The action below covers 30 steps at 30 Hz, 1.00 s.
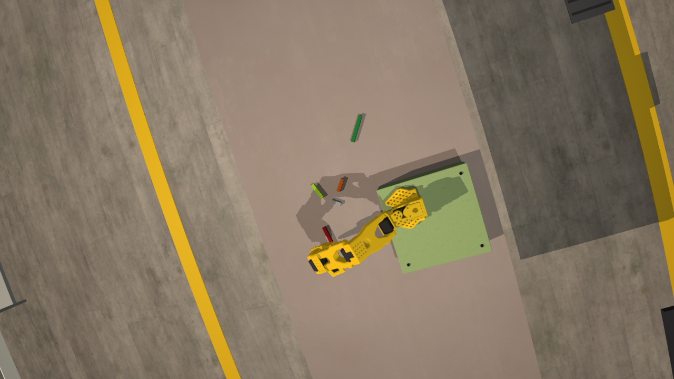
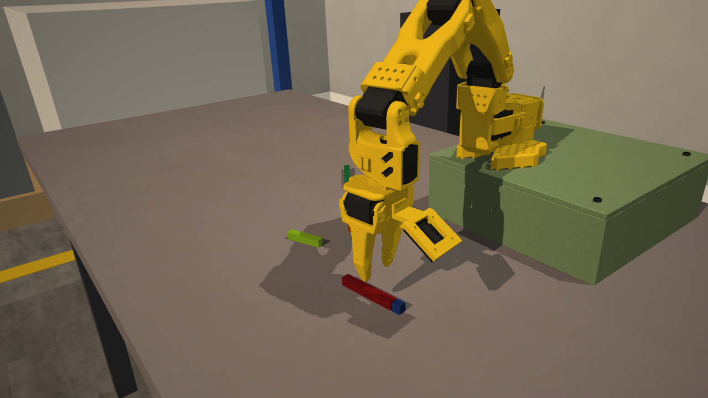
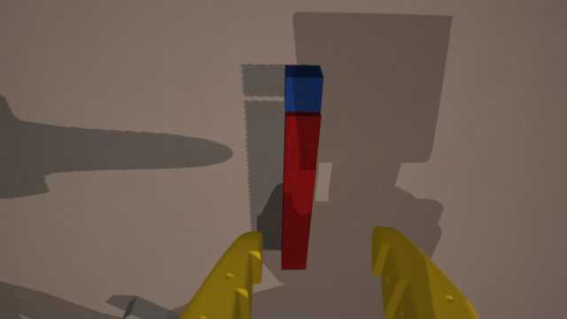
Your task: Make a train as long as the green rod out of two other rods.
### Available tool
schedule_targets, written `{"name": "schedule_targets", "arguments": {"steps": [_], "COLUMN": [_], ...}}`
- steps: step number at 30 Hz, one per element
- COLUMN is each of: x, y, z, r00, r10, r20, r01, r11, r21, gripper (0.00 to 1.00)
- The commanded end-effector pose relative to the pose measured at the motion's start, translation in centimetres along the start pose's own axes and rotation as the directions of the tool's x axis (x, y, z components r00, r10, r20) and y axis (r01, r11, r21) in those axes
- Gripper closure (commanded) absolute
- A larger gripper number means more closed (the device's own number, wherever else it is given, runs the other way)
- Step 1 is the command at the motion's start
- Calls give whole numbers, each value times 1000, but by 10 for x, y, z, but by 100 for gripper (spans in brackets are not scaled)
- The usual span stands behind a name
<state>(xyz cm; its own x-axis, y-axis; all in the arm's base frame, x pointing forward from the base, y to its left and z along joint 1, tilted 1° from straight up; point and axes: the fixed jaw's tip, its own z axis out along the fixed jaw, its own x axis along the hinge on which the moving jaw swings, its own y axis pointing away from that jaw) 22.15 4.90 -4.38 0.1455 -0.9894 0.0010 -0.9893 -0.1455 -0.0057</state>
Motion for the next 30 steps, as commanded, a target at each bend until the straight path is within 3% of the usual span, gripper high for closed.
{"name": "schedule_targets", "arguments": {"steps": [1, 11, 30], "x": [-2, -2, -2], "y": [2, 2, 2], "z": [-10, -19, -19], "r00": [1000, 1000, 1000], "r10": [1, 1, 1], "r20": [1, 1, 1], "r01": [-1, -1, -1], "r11": [1000, 1000, 1000], "r21": [-3, -3, -3], "gripper": [83, 83, 83]}}
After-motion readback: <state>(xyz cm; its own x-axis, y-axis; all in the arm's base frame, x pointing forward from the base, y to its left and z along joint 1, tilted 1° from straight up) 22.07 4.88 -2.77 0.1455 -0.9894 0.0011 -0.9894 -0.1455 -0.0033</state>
